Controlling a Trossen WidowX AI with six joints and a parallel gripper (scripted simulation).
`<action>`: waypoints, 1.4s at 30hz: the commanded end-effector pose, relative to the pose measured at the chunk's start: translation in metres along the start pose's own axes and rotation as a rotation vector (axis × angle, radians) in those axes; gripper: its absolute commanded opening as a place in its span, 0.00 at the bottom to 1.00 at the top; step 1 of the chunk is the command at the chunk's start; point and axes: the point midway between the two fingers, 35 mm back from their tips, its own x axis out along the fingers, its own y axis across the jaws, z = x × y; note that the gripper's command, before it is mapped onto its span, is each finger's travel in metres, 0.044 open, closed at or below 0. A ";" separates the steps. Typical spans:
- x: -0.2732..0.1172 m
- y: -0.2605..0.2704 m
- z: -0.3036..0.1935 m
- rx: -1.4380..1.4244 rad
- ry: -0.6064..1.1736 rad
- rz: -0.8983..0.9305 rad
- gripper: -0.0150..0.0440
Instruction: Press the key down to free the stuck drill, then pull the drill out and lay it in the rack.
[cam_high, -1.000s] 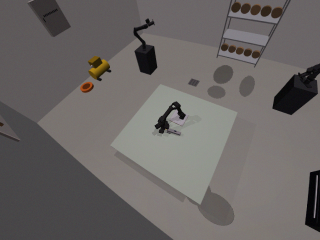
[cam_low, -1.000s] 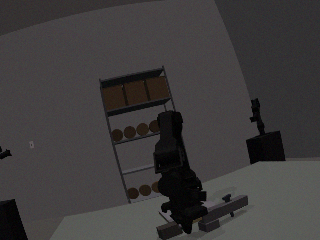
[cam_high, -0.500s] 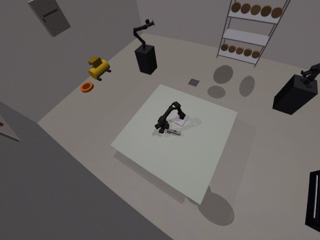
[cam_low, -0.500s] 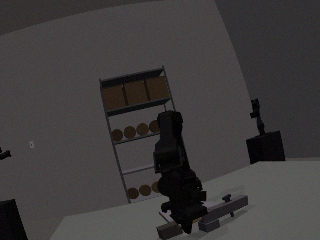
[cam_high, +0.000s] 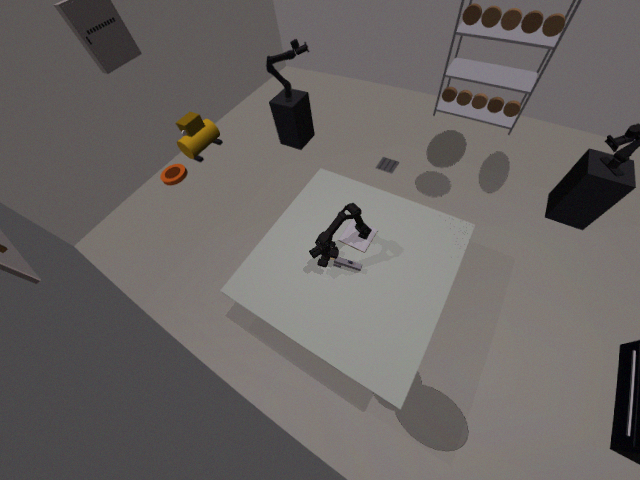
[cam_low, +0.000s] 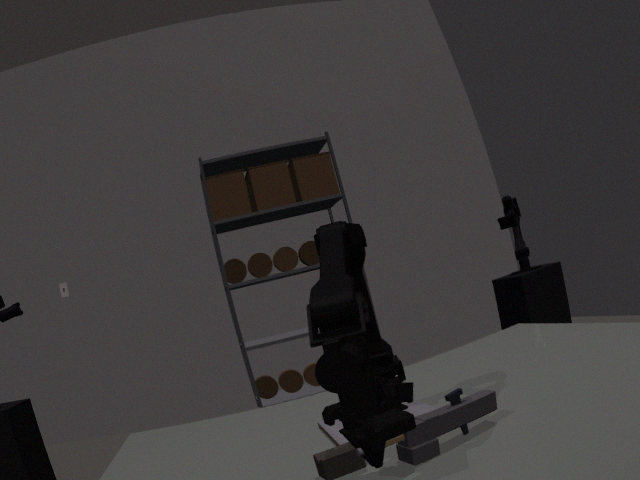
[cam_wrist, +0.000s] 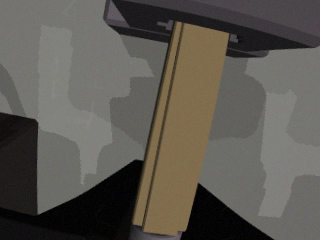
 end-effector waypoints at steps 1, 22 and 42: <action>-0.002 0.000 -0.001 0.003 0.004 -0.001 0.25; -0.002 0.000 -0.018 0.003 0.006 -0.001 0.25; -0.005 0.000 -0.048 0.003 0.009 -0.001 0.25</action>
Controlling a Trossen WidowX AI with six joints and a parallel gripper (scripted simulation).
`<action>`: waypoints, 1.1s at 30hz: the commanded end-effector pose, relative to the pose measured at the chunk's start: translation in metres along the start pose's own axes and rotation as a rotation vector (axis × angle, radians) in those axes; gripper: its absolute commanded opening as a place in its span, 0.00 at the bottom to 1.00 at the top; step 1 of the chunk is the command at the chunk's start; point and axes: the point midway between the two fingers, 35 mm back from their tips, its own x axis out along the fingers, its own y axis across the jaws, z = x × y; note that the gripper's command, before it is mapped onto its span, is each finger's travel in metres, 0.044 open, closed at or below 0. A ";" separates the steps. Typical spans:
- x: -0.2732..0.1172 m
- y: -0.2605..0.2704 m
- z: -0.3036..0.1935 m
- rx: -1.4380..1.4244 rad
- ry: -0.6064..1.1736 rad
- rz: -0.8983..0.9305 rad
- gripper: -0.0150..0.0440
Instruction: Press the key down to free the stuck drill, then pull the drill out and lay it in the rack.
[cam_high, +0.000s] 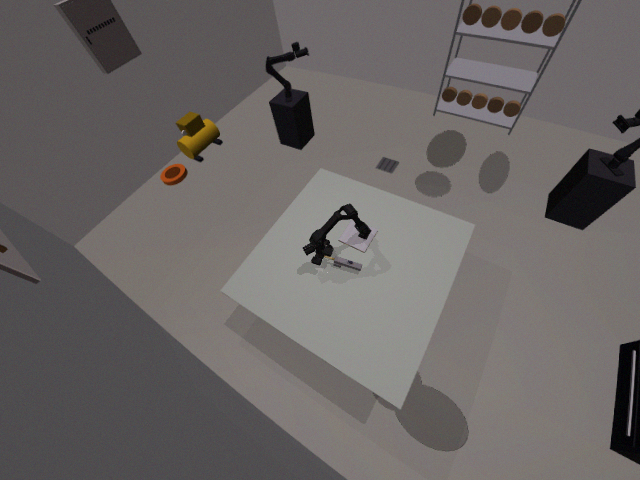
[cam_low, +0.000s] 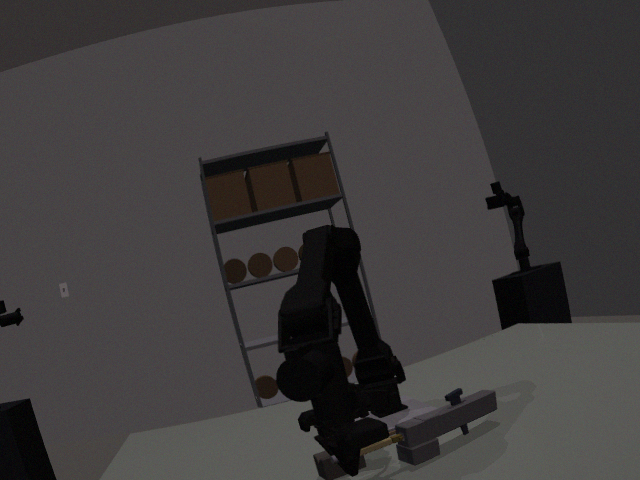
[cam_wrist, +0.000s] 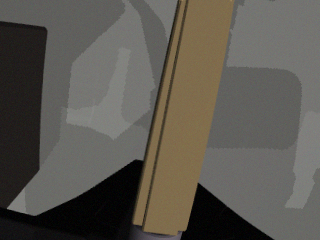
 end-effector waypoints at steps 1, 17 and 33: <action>-0.001 0.000 -0.009 -0.004 0.003 0.001 0.25; -0.003 0.000 -0.029 -0.004 0.005 0.001 0.25; -0.009 0.000 -0.024 -0.004 0.005 0.001 0.25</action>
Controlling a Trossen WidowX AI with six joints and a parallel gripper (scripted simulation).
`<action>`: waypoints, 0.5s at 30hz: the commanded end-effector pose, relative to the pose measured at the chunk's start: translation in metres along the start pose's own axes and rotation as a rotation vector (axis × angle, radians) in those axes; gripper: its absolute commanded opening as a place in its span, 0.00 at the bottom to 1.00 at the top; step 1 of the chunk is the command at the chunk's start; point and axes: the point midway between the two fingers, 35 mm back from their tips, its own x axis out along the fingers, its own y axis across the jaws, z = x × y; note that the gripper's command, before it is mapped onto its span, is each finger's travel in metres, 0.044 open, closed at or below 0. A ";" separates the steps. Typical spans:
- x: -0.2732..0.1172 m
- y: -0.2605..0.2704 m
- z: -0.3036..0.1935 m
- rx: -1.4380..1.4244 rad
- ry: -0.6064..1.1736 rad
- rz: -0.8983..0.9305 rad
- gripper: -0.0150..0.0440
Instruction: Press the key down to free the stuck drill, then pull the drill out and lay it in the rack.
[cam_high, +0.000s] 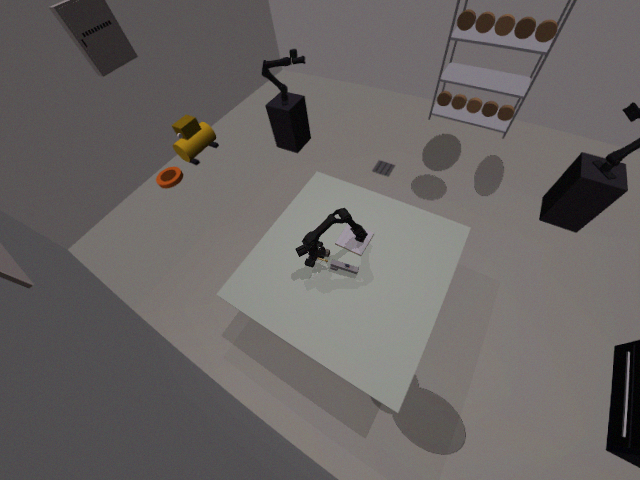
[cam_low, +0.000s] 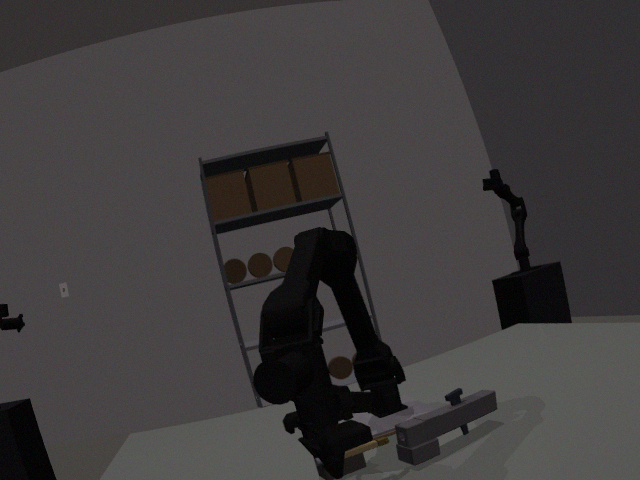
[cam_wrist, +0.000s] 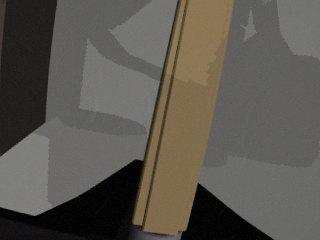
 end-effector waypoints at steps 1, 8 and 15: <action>-0.003 0.000 0.000 -0.002 0.005 -0.002 0.25; -0.005 0.000 0.001 -0.002 0.005 -0.002 0.25; -0.007 0.000 0.001 -0.002 0.005 -0.002 0.25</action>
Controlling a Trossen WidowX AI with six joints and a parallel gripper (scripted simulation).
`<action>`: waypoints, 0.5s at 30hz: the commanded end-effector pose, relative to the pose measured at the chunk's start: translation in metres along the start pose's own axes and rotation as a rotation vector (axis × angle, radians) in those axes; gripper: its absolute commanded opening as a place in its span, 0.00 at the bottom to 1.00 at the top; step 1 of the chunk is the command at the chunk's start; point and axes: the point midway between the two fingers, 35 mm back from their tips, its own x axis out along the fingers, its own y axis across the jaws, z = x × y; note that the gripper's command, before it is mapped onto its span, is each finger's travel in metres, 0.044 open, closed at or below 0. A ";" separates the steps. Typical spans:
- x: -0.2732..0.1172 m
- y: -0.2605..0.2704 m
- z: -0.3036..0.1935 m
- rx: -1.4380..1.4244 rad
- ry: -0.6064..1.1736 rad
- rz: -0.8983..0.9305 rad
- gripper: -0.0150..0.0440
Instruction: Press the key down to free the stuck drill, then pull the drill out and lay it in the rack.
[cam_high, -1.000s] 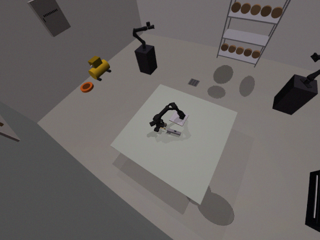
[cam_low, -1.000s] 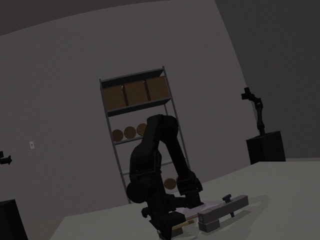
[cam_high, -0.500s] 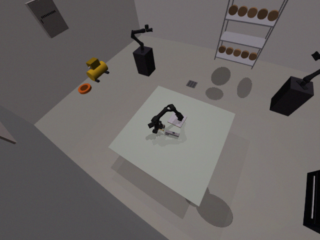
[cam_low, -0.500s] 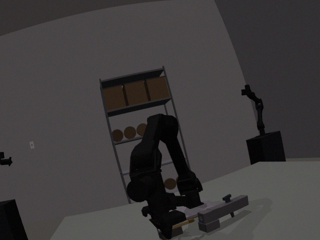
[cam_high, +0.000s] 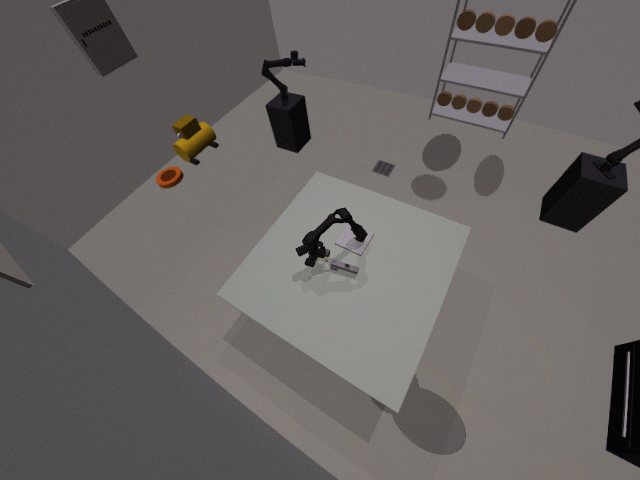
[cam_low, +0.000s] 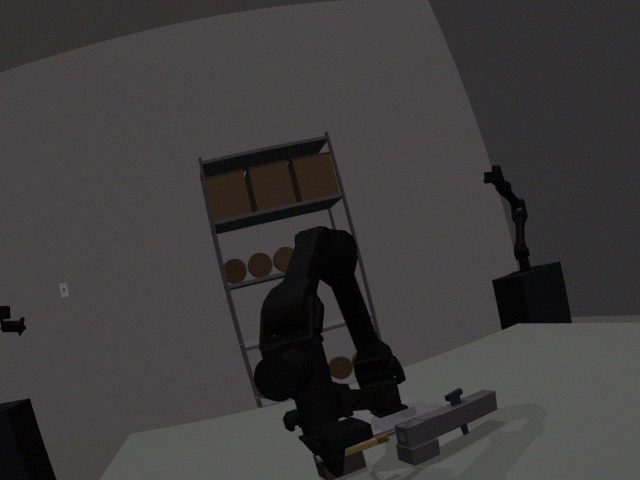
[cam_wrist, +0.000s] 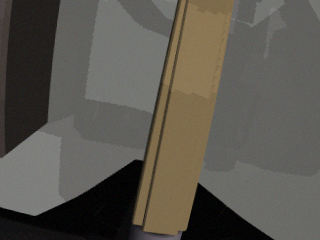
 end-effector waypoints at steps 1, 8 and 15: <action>-0.003 0.000 0.000 0.001 0.005 -0.002 0.25; -0.005 0.000 0.000 0.001 0.005 -0.002 0.25; -0.007 0.000 0.001 0.001 0.005 -0.002 0.25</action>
